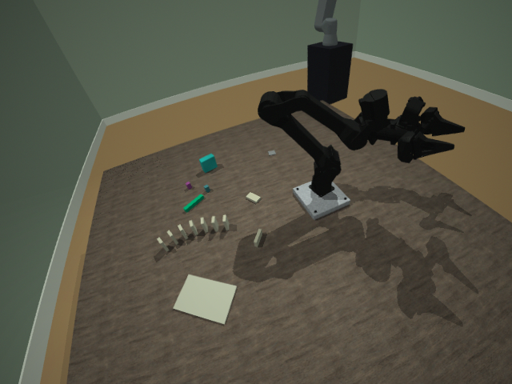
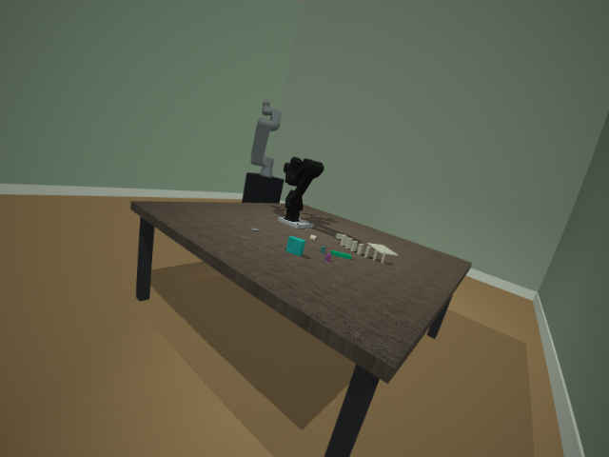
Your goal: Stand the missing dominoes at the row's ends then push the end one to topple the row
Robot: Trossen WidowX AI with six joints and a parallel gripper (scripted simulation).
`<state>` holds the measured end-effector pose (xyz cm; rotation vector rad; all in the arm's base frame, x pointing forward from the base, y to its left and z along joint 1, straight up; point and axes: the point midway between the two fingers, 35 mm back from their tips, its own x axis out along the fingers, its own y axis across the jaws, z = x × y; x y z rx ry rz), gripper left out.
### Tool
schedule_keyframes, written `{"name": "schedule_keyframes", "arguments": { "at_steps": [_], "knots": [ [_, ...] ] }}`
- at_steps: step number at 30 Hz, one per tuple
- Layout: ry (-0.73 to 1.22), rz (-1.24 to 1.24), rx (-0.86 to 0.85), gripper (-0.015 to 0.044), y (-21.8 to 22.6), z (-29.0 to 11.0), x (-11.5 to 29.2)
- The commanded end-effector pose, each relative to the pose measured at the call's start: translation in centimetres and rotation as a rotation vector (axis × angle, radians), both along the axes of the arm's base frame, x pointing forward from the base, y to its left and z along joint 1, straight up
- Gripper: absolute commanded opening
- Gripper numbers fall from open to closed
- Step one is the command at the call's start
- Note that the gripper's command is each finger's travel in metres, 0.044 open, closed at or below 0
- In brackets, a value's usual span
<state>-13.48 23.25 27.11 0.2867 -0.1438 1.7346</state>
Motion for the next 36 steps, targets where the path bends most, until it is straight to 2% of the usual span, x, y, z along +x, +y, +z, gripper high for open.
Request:
{"name": "schedule_keyframes", "arguments": {
  "at_steps": [1, 2, 9, 14, 19, 27, 36],
  "knots": [
    [-0.003, -0.005, -0.003, 0.0426, 0.1, 0.0, 0.1],
    [-0.01, -0.022, -0.011, 0.044, 0.6, -0.1, 0.4],
    [-0.08, -0.25, -0.155, 0.044, 6.1, -1.6, 6.3],
    [-0.081, -0.431, -0.294, 0.044, 8.7, -3.4, 12.5],
    [-0.035, -0.617, -0.445, 0.044, 9.5, -5.4, 19.6],
    [0.136, -0.917, -0.683, 0.044, 6.3, -8.8, 31.2],
    [0.459, -1.239, -0.887, 0.044, -3.1, -12.2, 41.1]
  ]
}}
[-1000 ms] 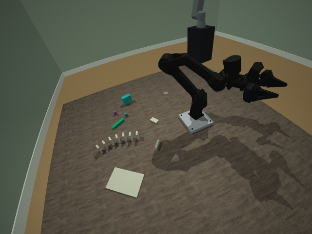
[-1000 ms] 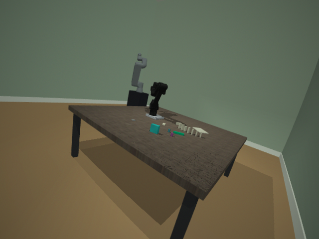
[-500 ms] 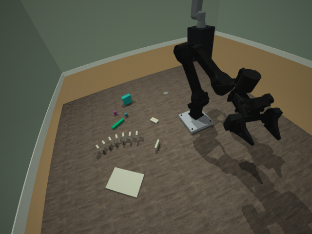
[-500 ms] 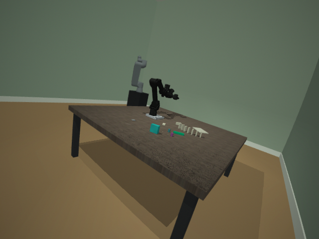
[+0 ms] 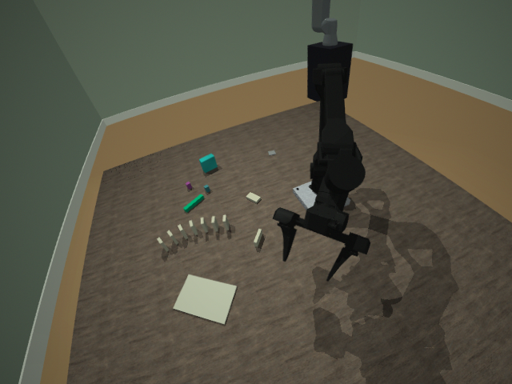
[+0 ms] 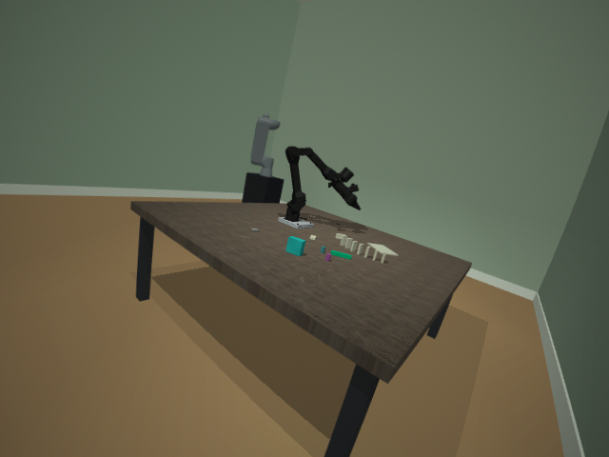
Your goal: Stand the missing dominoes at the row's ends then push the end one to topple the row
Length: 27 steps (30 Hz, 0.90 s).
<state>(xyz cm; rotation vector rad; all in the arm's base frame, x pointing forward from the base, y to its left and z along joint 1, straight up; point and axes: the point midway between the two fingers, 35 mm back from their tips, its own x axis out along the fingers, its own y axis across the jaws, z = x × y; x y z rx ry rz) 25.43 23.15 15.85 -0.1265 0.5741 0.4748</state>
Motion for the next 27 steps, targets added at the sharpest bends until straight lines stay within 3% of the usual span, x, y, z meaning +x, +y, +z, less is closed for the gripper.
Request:
{"name": "schedule_keyframes", "arguments": {
  "at_steps": [1, 7, 13, 27],
  "knots": [
    [0.104, -0.165, -0.021, 0.044, -4.3, -1.2, 3.0],
    [0.29, -0.458, -0.028, 0.044, -12.8, -3.2, 6.1],
    [0.492, -0.759, 0.011, 0.044, -21.5, -4.7, 6.1],
    [0.972, -1.459, 0.335, 0.044, -36.7, -6.1, -2.8]
  ]
}}
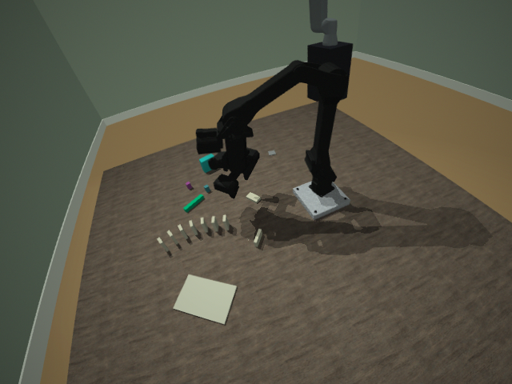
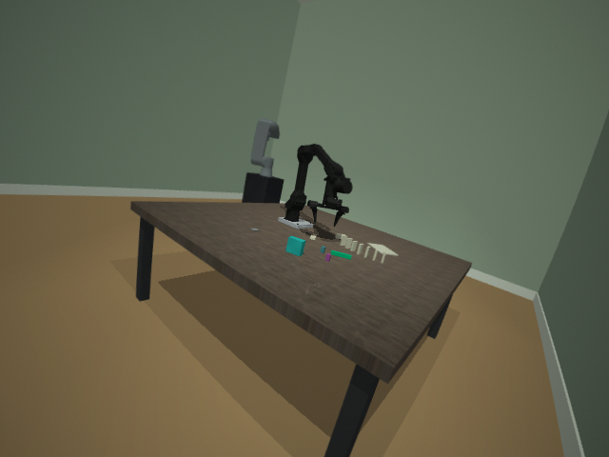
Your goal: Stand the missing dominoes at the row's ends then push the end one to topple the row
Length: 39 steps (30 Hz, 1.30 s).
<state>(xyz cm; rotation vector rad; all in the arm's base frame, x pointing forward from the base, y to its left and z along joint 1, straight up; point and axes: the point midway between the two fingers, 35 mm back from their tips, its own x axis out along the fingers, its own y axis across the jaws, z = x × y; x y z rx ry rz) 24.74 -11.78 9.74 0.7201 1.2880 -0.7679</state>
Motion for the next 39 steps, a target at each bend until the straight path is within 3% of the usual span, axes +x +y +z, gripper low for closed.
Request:
{"name": "schedule_keyframes", "arguments": {
  "at_steps": [1, 8, 17, 37, 39],
  "knots": [
    [0.068, -0.192, 0.084, 0.044, -2.3, 0.0, -2.8],
    [0.08, -0.228, 0.1, 0.044, -2.6, -0.1, -3.3],
    [0.08, -0.228, 0.1, 0.044, -2.7, -6.3, -3.2],
    [0.08, -0.228, 0.101, 0.044, -2.4, -8.0, -3.1],
    [0.08, -0.228, 0.101, 0.0387, -2.4, -8.0, -3.1]
  ]
}}
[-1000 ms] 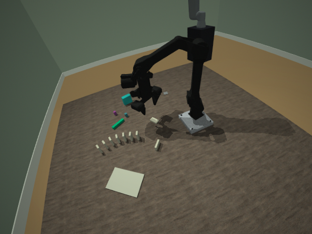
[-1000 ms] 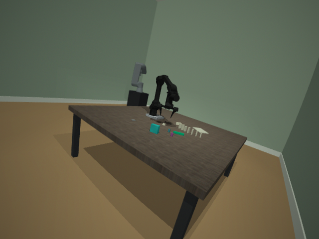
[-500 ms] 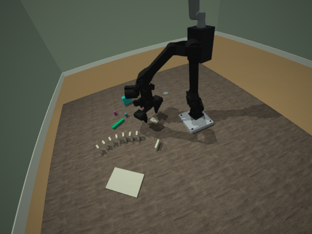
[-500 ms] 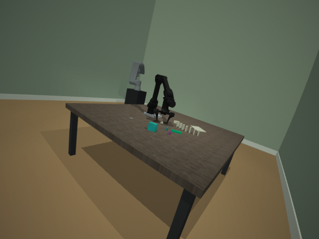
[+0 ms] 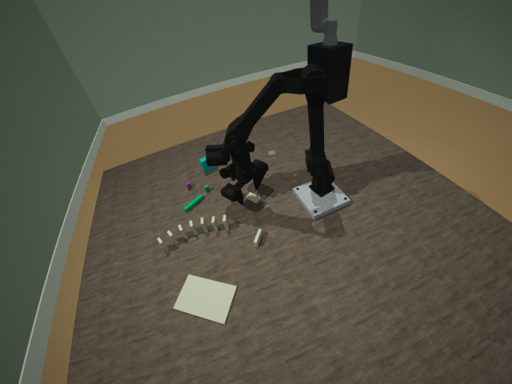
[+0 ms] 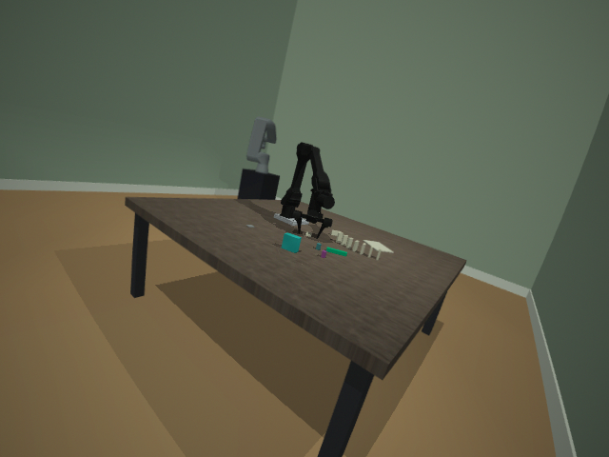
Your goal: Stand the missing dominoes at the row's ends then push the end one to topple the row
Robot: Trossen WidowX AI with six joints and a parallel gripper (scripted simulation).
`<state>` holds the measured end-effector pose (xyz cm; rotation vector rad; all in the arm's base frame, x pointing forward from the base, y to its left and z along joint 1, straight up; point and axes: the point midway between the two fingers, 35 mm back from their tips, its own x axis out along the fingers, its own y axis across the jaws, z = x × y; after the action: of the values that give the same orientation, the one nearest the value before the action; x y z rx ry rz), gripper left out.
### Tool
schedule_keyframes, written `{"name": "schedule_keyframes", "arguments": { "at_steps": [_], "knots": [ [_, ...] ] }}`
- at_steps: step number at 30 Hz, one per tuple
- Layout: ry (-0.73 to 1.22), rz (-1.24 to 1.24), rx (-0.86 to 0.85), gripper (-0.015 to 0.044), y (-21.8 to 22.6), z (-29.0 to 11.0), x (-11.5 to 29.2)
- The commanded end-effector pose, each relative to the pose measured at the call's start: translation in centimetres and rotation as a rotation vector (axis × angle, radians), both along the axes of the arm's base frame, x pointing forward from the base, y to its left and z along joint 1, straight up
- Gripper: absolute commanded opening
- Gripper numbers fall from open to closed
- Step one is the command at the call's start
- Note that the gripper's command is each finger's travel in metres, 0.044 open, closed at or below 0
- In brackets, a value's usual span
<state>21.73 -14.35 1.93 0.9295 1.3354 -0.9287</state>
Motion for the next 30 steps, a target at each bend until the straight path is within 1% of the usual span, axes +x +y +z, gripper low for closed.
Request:
{"name": "schedule_keyframes", "arguments": {
  "at_steps": [1, 10, 11, 21, 23, 30],
  "knots": [
    [0.001, -0.004, 0.006, 0.0361, 0.2, -0.2, -0.1],
    [0.001, -0.004, 0.006, 0.0125, 0.2, -0.2, -0.1],
    [0.001, -0.004, 0.006, 0.0107, 0.2, -0.2, -0.1],
    [0.001, -0.004, 0.006, 0.0107, 0.2, 0.0, -0.1],
    [0.001, -0.004, 0.006, 0.0107, 0.1, 1.5, 0.0],
    [0.0, -0.004, 0.006, 0.0107, 0.1, 9.9, 0.5]
  ]
}}
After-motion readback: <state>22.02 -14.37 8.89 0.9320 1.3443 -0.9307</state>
